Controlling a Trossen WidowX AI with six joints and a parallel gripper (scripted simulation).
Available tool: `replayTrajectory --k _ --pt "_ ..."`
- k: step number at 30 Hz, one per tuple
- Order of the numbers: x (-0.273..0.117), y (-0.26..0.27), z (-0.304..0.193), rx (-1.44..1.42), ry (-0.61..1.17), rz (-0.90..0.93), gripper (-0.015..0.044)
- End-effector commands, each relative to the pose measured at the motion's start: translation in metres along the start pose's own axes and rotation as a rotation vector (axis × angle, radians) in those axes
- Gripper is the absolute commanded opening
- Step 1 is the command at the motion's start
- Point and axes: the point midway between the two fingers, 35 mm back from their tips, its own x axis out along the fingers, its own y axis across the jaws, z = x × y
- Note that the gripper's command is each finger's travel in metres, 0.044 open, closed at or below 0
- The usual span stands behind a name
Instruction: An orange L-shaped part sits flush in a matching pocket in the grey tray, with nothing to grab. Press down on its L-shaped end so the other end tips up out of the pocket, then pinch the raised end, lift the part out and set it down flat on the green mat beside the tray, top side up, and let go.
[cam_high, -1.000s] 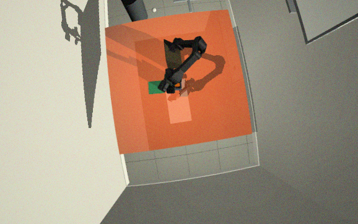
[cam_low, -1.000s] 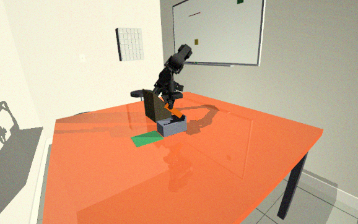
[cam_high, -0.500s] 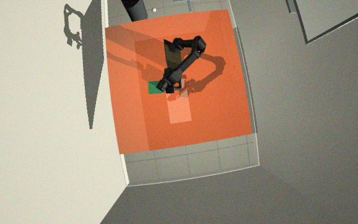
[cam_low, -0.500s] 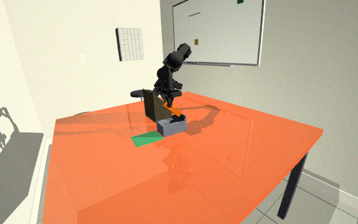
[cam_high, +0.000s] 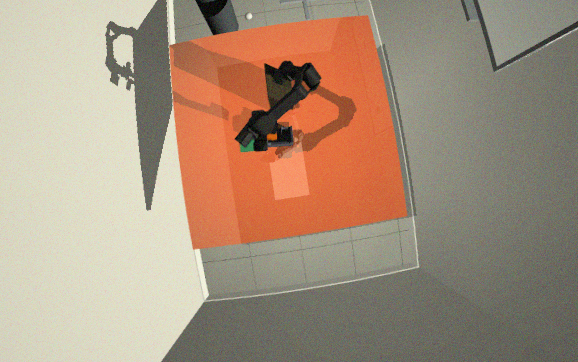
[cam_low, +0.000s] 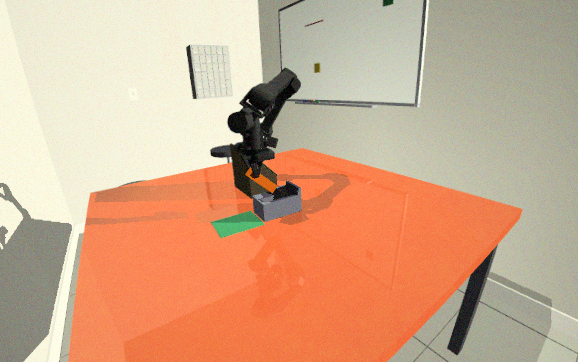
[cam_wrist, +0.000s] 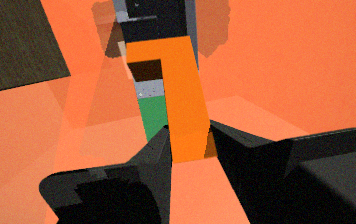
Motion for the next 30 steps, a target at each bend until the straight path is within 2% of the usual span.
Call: replayTrajectory --k 1,19,30 --pt "0.002 0.003 -0.019 0.001 0.000 0.007 0.0000" --pt "0.001 0.011 -0.095 0.000 0.006 0.006 0.0000" --pt "0.007 0.012 -0.097 0.000 0.006 0.006 0.0000"
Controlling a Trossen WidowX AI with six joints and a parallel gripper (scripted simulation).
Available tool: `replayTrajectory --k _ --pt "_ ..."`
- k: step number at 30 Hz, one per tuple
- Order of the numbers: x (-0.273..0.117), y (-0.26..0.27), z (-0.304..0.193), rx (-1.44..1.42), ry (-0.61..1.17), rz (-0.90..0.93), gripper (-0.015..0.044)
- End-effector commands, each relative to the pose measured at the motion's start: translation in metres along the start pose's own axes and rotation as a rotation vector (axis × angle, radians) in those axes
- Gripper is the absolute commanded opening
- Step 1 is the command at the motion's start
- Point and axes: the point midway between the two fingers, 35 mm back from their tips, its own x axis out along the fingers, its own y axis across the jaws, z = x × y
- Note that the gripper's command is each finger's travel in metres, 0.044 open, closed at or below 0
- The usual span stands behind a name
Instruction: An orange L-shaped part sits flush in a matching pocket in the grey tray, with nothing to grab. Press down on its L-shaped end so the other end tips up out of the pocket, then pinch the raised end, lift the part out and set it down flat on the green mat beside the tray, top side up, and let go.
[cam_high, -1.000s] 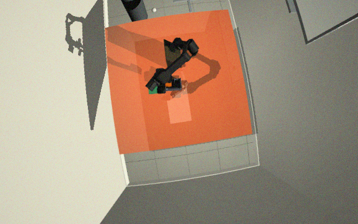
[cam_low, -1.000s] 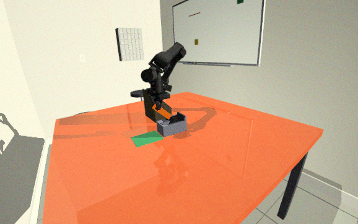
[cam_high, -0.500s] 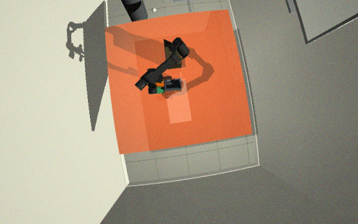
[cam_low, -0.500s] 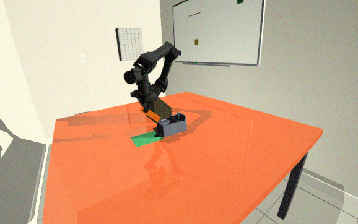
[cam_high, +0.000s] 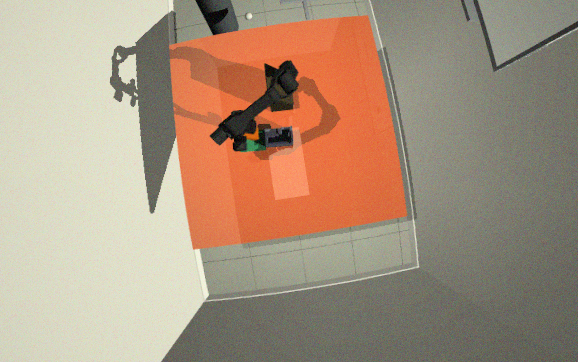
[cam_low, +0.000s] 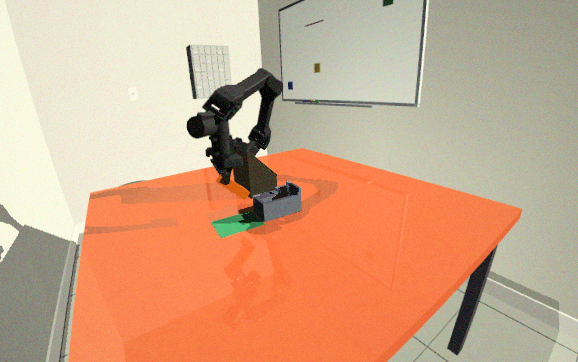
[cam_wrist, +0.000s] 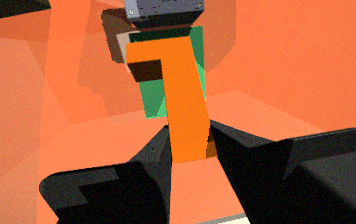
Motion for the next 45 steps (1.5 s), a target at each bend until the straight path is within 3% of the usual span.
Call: replayTrajectory --k 1,45 --pt "0.008 0.002 -0.001 0.003 -0.005 0.007 0.0000" --pt "0.077 0.002 0.000 0.002 -0.009 0.006 0.0000"
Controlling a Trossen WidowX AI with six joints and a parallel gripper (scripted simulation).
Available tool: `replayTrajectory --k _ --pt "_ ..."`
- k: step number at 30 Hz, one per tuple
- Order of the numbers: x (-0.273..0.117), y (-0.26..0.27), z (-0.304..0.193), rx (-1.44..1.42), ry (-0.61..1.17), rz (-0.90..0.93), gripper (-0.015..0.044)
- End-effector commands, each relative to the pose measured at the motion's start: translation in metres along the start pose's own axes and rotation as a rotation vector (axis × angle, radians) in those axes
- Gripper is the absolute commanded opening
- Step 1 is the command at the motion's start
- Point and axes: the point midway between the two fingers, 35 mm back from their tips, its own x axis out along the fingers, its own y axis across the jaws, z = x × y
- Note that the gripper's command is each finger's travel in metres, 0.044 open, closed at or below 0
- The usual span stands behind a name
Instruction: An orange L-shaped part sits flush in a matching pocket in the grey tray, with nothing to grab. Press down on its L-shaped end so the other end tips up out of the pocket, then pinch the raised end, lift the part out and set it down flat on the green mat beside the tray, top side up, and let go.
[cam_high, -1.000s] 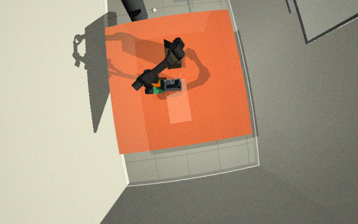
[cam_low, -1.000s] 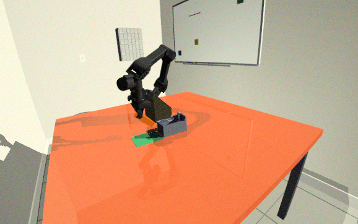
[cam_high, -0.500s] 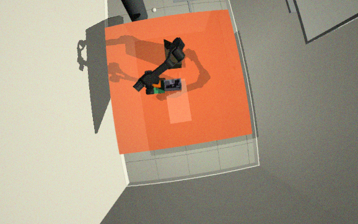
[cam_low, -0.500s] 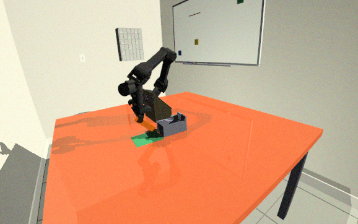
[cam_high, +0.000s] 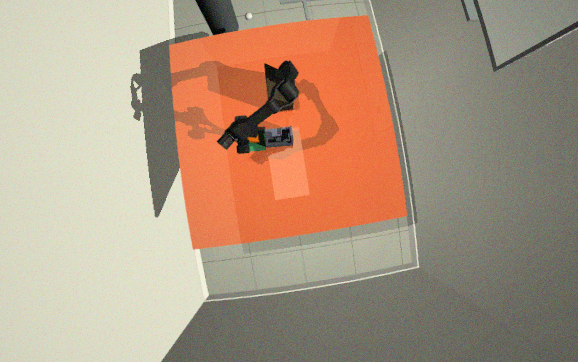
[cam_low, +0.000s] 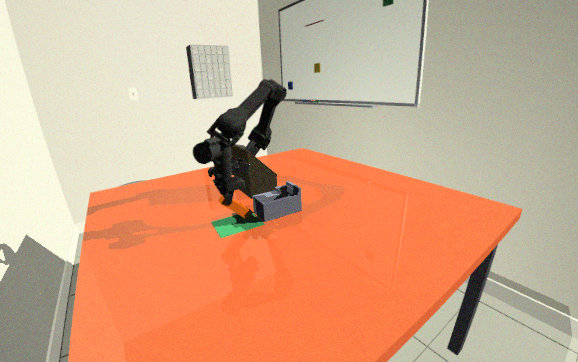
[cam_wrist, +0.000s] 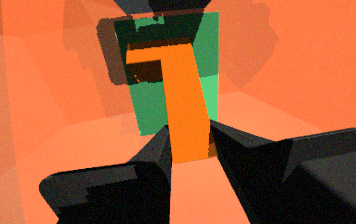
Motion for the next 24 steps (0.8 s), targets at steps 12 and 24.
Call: replayTrajectory --k 12,24 --pt "0.0132 0.0028 0.0005 0.009 -0.011 0.005 0.0000" --pt "0.0133 0.0028 0.0005 0.009 -0.011 0.005 0.0000"
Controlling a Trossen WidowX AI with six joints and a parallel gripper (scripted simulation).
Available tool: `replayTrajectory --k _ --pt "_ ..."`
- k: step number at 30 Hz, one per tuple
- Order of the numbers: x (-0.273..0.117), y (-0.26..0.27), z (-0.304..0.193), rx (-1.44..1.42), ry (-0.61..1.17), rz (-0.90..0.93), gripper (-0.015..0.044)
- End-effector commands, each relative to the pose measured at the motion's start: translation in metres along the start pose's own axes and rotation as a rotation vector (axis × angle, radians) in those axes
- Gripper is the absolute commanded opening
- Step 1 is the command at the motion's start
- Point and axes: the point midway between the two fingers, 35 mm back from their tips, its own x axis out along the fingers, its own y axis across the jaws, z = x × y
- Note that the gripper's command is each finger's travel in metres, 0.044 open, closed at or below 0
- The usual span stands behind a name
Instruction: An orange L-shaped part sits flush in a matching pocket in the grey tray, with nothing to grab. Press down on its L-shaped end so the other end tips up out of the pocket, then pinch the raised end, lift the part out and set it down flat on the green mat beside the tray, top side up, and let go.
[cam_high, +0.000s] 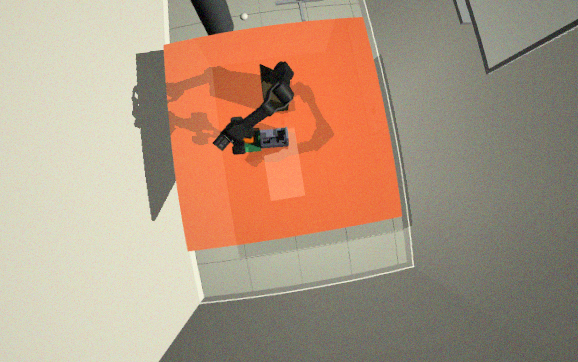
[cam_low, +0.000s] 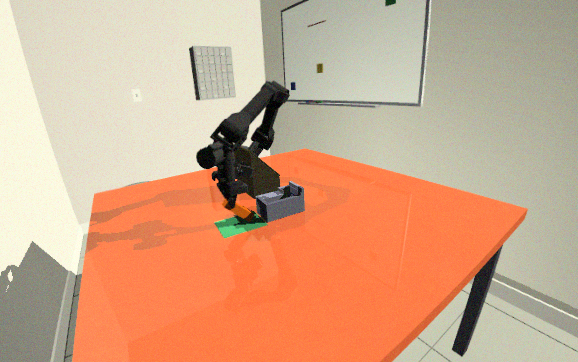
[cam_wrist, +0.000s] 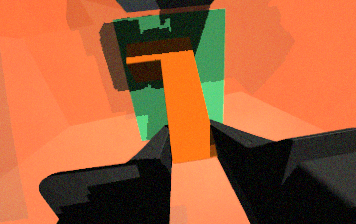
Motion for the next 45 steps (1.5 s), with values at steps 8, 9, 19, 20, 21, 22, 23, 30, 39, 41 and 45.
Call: replayTrajectory --k 8,9,19,20,21,22,23,30,39,41,45 --pt "0.000 0.000 0.000 0.000 0.000 0.000 0.0079" --pt "0.000 0.000 0.000 0.000 0.000 0.000 0.0105" --pt "-0.042 -0.002 -0.002 0.003 0.002 0.000 0.0368" --pt "-0.058 -0.002 -0.002 0.004 0.001 0.000 0.0394" --pt "-0.074 -0.001 -0.002 0.005 0.001 0.000 0.0400" --pt "-0.085 0.000 -0.001 0.006 0.000 0.000 0.0400" --pt "-0.089 0.001 -0.001 0.006 0.000 0.000 0.0400" --pt "-0.085 -0.001 -0.005 0.011 0.006 -0.019 0.0400" --pt "-0.085 -0.001 -0.005 0.011 0.006 -0.019 0.0400" --pt "-0.085 -0.001 -0.005 0.011 0.006 -0.019 0.0400" --pt "-0.085 -0.001 -0.005 0.011 0.006 -0.019 0.0400"
